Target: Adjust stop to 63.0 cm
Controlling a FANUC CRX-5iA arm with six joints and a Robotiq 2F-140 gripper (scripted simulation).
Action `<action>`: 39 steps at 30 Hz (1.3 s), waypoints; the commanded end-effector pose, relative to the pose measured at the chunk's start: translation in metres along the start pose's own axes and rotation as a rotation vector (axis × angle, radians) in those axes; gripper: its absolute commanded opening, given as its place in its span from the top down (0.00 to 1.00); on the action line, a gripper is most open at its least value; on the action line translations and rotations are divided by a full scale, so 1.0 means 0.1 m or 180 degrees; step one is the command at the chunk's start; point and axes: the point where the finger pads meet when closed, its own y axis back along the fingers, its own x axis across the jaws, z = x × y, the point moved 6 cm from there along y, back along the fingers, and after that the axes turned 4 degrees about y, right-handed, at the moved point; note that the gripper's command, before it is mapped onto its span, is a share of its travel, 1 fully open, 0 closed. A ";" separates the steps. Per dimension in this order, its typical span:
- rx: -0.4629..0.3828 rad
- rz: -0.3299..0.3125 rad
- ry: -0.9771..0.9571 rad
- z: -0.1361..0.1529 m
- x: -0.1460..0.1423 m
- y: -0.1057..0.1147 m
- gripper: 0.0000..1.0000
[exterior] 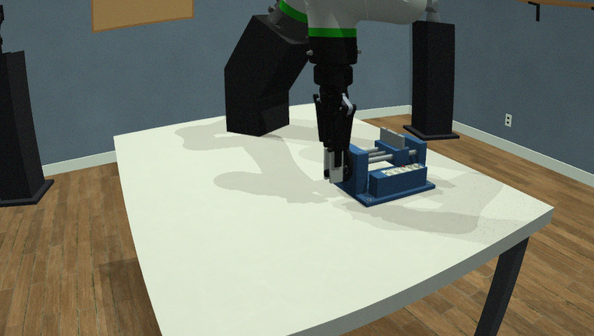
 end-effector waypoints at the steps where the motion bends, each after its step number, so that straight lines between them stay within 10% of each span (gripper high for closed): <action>1: 0.0000 0.0003 -0.0001 0.00 -0.01 0.06 0.96; 39: 0.0000 0.0003 -0.0001 0.03 0.49 0.32 0.96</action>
